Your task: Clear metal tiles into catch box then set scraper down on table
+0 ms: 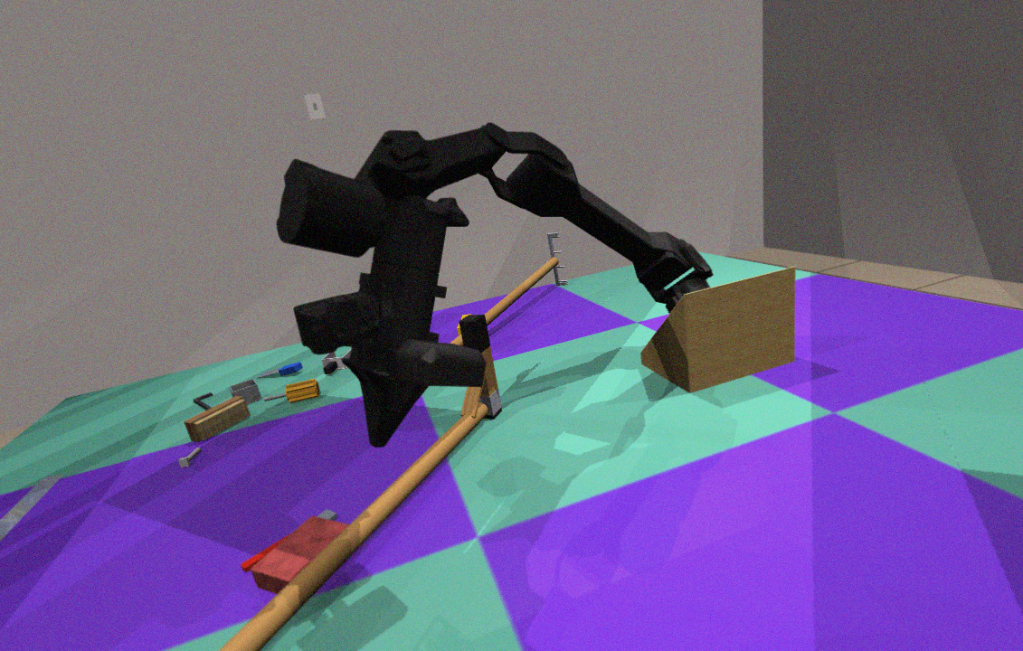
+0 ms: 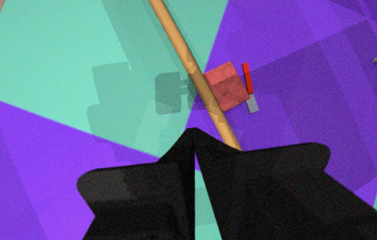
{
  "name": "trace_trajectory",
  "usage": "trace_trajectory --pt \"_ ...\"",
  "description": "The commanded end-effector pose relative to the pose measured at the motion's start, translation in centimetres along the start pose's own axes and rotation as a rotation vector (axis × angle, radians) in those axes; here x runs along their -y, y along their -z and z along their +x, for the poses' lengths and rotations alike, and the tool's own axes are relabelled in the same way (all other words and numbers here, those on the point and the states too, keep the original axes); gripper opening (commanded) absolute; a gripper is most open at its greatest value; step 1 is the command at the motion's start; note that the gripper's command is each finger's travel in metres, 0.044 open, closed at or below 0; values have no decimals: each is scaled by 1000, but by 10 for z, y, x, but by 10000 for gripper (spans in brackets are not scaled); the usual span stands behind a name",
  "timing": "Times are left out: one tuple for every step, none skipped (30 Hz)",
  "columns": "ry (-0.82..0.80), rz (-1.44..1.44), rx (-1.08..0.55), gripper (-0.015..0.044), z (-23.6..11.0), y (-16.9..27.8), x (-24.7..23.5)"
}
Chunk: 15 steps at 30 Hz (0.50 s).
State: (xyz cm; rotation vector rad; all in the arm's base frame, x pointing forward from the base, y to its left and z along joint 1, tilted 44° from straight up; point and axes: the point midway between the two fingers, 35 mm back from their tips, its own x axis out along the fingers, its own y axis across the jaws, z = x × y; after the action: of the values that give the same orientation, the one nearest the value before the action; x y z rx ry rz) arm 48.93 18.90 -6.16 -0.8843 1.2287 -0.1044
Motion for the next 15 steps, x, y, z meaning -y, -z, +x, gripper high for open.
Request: trace_trajectory --pt "1 -1 -1 0 8 3 0" --pt "1 -1 -1 0 10 3 0" --pt "1 0 -1 0 12 4 0" --pt "1 1 -1 0 14 5 0" --pt "1 2 -2 0 16 6 0" --pt "1 3 -2 0 18 6 0" --pt "1 4 -2 0 20 7 0" --pt "2 5 -2 0 22 8 0" --pt "2 6 -2 0 24 9 0" --pt "2 6 -2 0 26 9 0" --pt "2 7 -3 0 28 10 0" --pt "2 8 -3 0 30 11 0" --pt "2 9 -3 0 32 12 0" --pt "2 10 -3 0 34 13 0" --pt "2 11 -3 0 36 14 0"
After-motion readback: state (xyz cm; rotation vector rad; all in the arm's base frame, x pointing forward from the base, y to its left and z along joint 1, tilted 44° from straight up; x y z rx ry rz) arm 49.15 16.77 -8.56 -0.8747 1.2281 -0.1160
